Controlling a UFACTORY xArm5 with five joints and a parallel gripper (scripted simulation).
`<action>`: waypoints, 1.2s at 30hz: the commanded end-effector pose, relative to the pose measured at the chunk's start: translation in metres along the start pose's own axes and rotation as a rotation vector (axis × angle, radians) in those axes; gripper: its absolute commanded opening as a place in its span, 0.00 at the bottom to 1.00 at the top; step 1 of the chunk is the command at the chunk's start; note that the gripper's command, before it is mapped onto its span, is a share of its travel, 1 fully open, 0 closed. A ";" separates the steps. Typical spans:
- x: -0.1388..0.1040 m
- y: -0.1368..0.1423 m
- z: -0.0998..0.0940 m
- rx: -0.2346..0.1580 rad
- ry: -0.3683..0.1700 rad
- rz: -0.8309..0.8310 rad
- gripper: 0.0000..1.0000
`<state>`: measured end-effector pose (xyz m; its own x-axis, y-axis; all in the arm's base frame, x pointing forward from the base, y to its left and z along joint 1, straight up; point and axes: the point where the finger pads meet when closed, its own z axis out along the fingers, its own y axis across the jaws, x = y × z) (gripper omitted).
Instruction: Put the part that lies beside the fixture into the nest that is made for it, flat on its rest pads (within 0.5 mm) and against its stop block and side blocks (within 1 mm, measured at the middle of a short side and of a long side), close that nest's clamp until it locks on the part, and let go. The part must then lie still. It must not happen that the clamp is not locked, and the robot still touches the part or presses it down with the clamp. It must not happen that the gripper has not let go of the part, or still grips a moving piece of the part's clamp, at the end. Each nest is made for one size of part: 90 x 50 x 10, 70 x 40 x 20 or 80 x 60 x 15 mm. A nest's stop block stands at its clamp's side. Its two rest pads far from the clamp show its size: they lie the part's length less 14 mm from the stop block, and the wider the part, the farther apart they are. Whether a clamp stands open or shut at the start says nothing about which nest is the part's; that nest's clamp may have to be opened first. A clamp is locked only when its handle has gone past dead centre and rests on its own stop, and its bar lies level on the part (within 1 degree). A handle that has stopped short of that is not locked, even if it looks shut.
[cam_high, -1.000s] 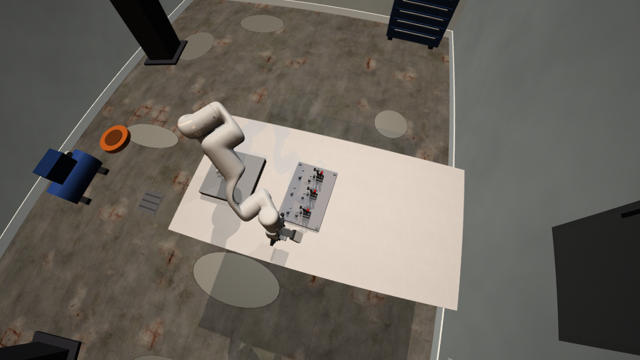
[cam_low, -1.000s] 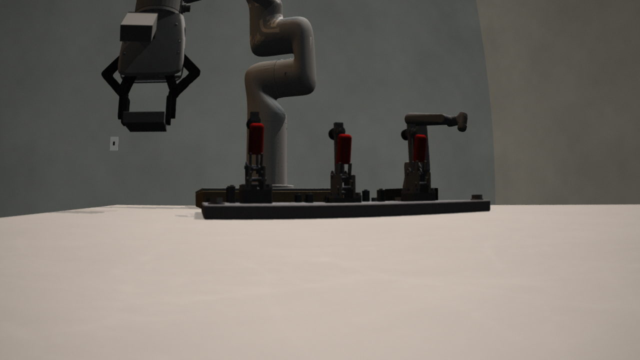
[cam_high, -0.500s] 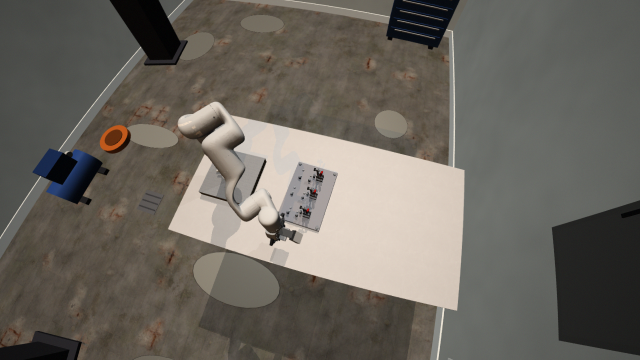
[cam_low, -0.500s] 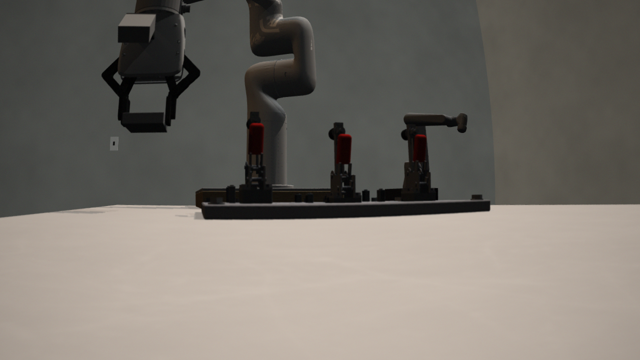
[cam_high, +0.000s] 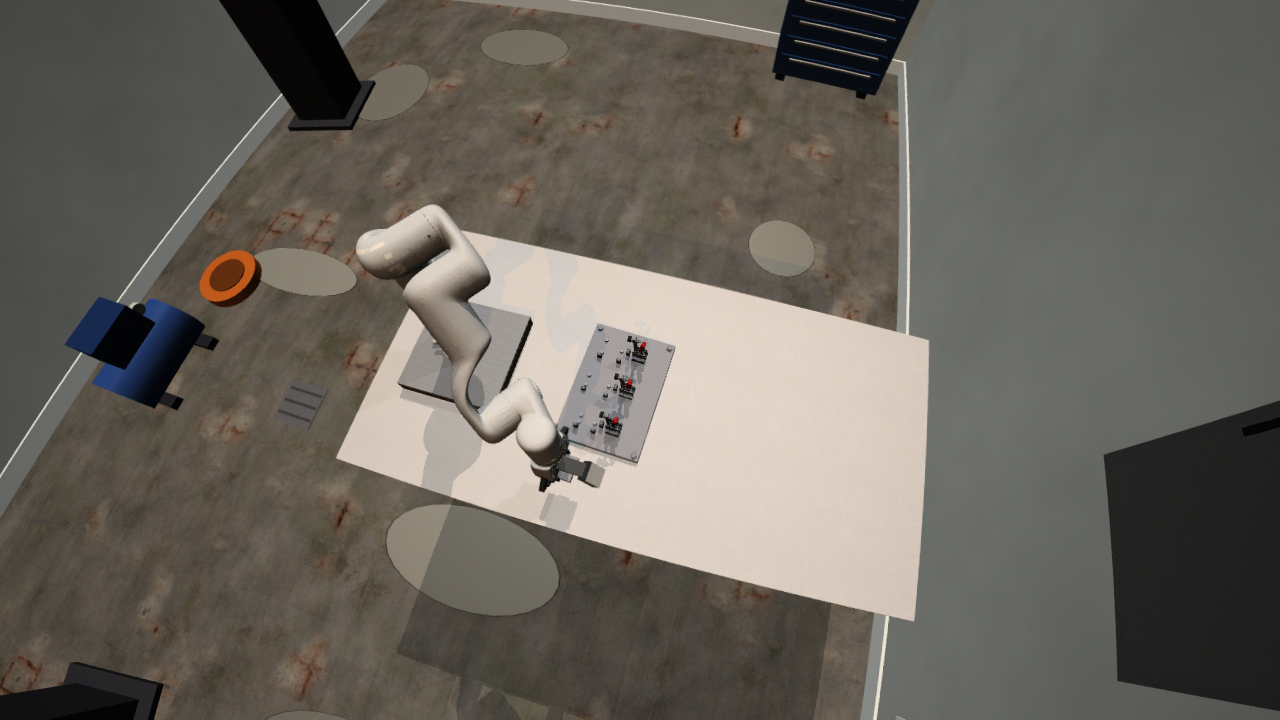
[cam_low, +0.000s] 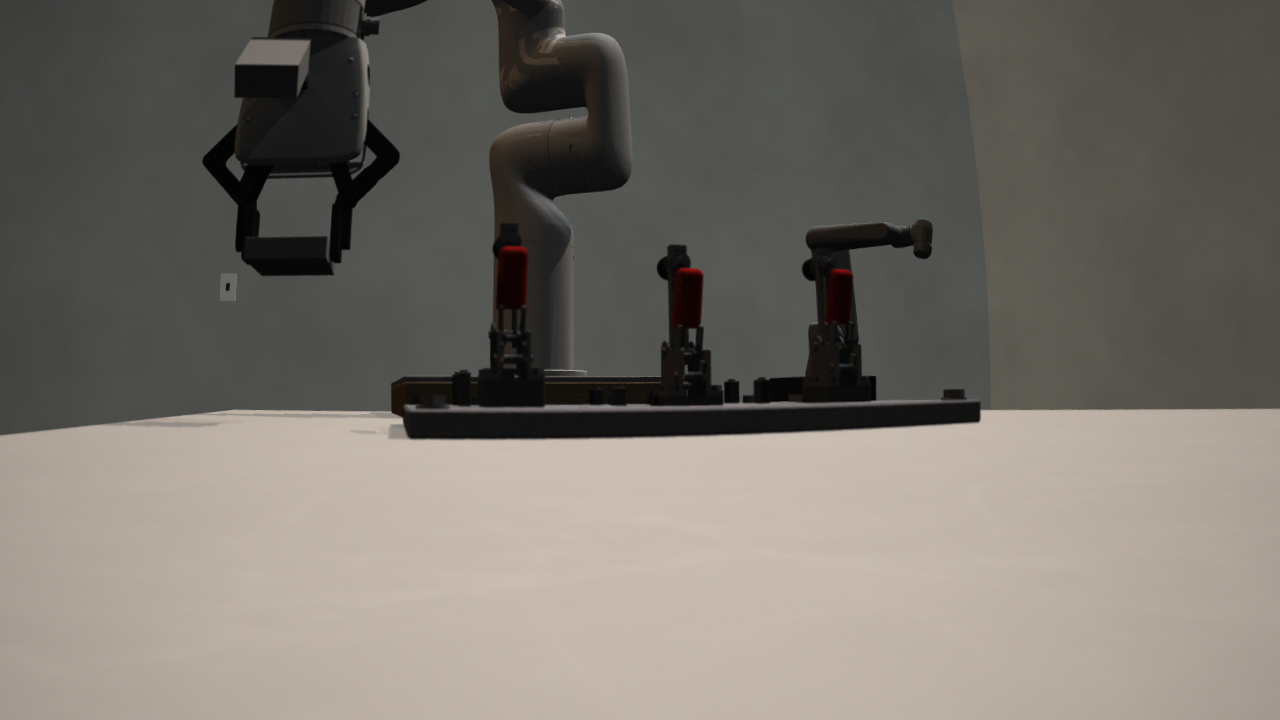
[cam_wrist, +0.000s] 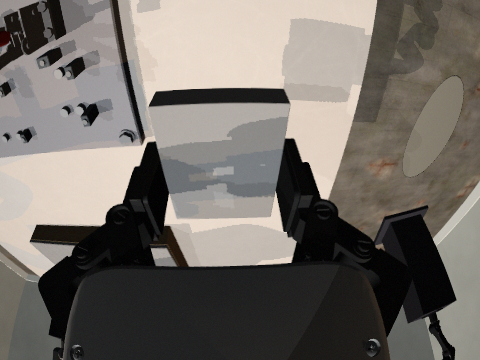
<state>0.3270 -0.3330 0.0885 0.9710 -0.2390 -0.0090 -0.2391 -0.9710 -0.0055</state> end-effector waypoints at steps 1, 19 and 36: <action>0.000 0.001 0.002 -0.002 0.004 0.000 0.00; -0.003 0.001 0.015 -0.002 0.004 0.000 0.00; -0.004 0.001 0.018 -0.002 0.004 0.000 0.00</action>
<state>0.3216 -0.3316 0.0690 0.9710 -0.2390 -0.0089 -0.2391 -0.9710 -0.0055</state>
